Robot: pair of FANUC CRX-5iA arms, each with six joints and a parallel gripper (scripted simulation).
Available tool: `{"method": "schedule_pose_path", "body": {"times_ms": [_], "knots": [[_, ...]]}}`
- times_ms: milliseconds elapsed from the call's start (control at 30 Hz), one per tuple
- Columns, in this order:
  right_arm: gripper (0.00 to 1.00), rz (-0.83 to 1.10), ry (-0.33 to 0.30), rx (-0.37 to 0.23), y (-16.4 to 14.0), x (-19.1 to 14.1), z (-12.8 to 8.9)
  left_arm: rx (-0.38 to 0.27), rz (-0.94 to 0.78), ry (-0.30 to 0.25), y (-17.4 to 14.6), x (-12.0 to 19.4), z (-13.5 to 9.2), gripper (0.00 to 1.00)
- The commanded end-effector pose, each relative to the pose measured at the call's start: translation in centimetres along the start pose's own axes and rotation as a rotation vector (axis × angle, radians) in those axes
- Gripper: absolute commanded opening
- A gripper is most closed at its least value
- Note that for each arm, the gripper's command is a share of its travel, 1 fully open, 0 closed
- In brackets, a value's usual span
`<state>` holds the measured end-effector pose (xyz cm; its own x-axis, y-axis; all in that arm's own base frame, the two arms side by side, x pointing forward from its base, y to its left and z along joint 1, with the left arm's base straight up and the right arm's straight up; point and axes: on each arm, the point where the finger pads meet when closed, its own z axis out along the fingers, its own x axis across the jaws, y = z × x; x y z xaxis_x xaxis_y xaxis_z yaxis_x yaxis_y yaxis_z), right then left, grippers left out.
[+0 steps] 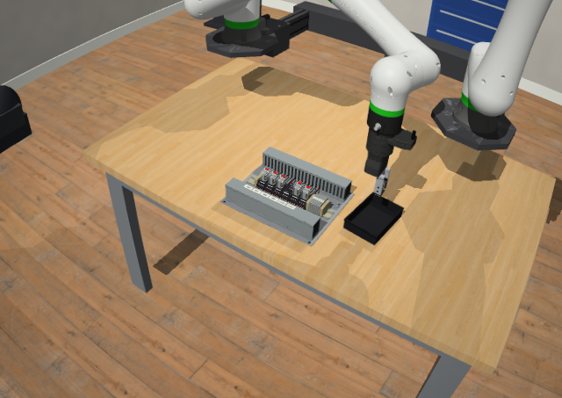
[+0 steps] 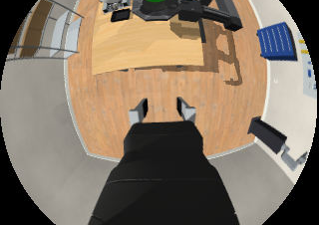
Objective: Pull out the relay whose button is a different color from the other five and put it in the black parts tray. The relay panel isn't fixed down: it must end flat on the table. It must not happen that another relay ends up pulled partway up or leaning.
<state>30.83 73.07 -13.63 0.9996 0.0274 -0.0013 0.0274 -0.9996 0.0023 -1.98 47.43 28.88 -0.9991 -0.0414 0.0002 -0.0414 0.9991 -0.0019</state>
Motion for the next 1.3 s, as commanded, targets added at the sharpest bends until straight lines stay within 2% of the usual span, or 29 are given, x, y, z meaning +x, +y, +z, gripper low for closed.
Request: {"method": "schedule_pose_path", "body": {"times_ms": [0,1267], "knots": [[0.00,0.000,0.001,0.002,-0.09,0.05,-0.18,-0.002,0.000,0.000,0.02,-0.01,-0.09,1.00],[0.00,0.000,0.001,0.002,-0.10,0.05,0.44,-0.002,0.000,0.000,0.02,-0.01,-0.09,1.00]]}}
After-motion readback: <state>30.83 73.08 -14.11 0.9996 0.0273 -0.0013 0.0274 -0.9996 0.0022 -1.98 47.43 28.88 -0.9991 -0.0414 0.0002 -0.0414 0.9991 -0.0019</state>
